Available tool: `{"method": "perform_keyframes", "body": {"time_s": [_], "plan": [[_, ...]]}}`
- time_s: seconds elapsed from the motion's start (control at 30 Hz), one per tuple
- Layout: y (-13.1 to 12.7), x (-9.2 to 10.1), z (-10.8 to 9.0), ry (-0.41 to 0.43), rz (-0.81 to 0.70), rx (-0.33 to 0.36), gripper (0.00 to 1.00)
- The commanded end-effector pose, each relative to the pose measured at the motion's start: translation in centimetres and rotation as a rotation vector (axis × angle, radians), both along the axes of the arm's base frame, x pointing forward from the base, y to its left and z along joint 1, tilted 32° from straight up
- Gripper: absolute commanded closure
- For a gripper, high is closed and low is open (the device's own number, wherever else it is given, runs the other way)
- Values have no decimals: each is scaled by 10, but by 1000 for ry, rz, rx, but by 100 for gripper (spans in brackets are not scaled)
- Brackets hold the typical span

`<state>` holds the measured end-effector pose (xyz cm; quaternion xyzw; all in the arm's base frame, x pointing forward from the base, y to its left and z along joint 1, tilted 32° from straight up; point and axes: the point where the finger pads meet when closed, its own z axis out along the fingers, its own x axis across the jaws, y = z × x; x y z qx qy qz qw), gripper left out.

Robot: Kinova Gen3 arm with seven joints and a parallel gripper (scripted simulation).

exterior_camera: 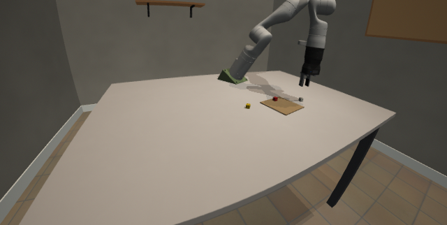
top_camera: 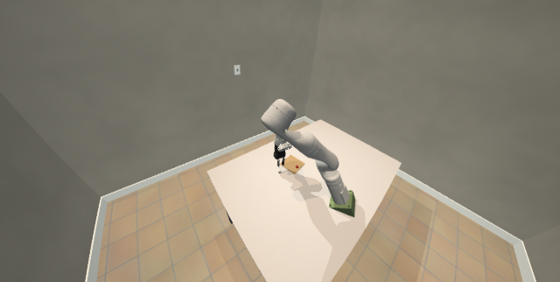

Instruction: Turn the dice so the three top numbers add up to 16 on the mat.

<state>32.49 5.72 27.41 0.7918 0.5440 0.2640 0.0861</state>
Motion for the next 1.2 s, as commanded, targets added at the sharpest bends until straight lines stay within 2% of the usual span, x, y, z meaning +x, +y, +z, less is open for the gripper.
{"method": "perform_keyframes", "body": {"time_s": [0.0,0.53,1.17], "plan": [[0,0,0,-1,0,0,36],[0,2,-2,0,0,0,36],[4,14,-21,0,0,0,36]]}}
